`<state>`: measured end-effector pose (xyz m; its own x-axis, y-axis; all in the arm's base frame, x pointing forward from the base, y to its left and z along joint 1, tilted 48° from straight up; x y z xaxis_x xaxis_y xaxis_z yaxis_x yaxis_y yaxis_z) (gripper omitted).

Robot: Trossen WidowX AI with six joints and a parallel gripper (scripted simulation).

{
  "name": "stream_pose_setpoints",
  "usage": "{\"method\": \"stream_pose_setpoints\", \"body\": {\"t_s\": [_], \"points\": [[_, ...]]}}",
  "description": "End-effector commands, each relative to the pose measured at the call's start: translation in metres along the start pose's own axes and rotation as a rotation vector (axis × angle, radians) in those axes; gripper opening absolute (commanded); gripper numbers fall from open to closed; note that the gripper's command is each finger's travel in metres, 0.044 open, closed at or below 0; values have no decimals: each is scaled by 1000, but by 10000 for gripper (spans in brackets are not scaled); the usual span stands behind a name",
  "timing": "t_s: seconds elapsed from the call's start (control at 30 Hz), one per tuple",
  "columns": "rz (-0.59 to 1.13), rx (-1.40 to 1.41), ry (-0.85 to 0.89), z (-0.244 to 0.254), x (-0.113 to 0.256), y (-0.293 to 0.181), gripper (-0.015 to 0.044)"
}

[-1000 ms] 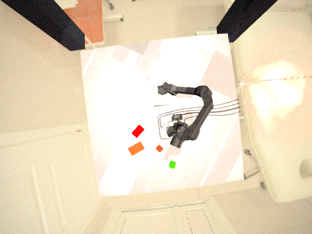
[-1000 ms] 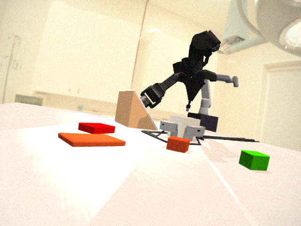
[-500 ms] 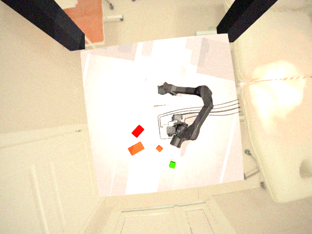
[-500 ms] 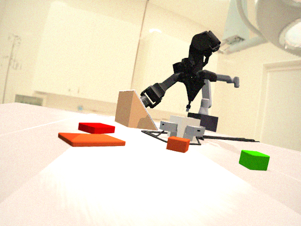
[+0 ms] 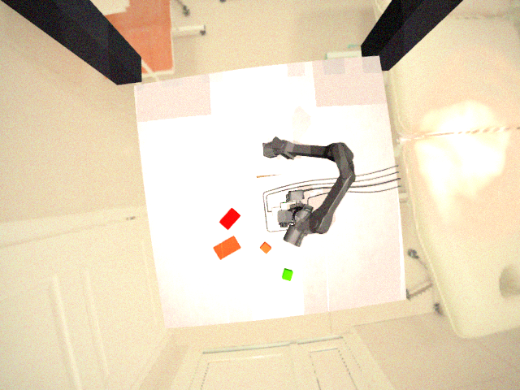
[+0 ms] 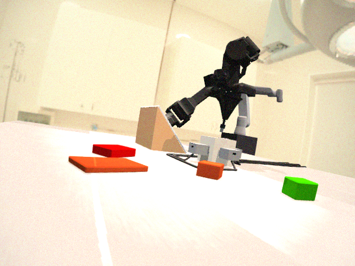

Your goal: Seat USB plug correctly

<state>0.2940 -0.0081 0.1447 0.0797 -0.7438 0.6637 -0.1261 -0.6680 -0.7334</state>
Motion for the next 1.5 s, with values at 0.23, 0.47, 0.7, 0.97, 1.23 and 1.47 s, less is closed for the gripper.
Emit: {"method": "stream_pose_setpoints", "body": {"t_s": [0.23,0.47,0.7,0.97,1.23,1.47], "points": [[10,6,1,1,-2,0,0],[15,7,0,1,-2,-1,0],[20,7,0,1,-3,-1,0],[26,8,-1,1,-4,-1,0],[32,9,-2,1,-5,-1,0],[37,10,-2,1,-6,-2,0]]}}
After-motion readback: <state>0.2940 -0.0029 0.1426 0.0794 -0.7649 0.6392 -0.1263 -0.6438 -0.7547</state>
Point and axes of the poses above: the point midway between the two fingers, 35 mm back from their tips, its own x axis back along the fingers, its own z axis across the jaws, y = z × x, the point moved 4 cm from there along x, back along the fingers, and after that the axes turned 10 degrees about -x, right-handed, at the moved point
